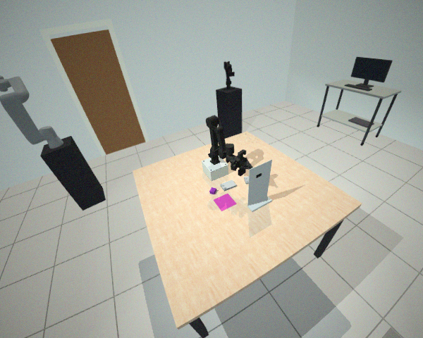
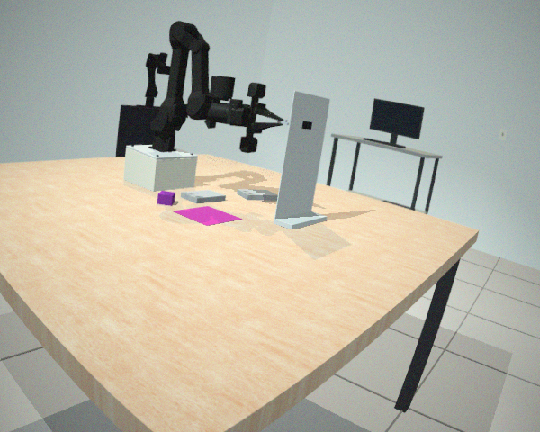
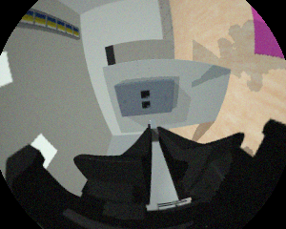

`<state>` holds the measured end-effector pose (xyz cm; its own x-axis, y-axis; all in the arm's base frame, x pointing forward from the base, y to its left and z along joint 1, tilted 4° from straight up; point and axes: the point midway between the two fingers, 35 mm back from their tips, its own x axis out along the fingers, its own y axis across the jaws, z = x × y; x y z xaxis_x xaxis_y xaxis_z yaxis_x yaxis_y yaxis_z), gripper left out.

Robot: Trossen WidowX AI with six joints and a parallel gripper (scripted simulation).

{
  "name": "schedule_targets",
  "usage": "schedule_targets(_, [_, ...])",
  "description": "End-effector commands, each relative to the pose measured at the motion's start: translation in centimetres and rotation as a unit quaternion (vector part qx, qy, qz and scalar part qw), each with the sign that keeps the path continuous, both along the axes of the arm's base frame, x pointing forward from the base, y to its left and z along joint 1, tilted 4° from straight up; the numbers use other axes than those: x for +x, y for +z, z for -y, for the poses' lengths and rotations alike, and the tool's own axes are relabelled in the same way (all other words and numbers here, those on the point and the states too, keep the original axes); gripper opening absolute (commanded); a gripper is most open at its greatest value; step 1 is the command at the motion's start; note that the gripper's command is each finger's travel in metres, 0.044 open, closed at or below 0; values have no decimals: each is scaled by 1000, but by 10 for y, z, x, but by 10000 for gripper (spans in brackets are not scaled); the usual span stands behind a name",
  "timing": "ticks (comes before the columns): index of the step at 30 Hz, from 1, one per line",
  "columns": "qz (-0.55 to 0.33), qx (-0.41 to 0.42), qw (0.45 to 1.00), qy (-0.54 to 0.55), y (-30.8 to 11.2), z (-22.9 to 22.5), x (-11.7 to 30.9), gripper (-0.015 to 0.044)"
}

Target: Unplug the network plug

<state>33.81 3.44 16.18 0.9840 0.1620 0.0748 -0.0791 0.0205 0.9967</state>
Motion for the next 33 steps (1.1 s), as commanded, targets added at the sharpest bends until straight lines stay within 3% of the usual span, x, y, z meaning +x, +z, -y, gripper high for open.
schedule_targets(1, [0, 0, 1000, 0, 0, 0, 0, 0])
schedule_targets(33, [1, 0, 1000, -1, 44, 0, -16, 0])
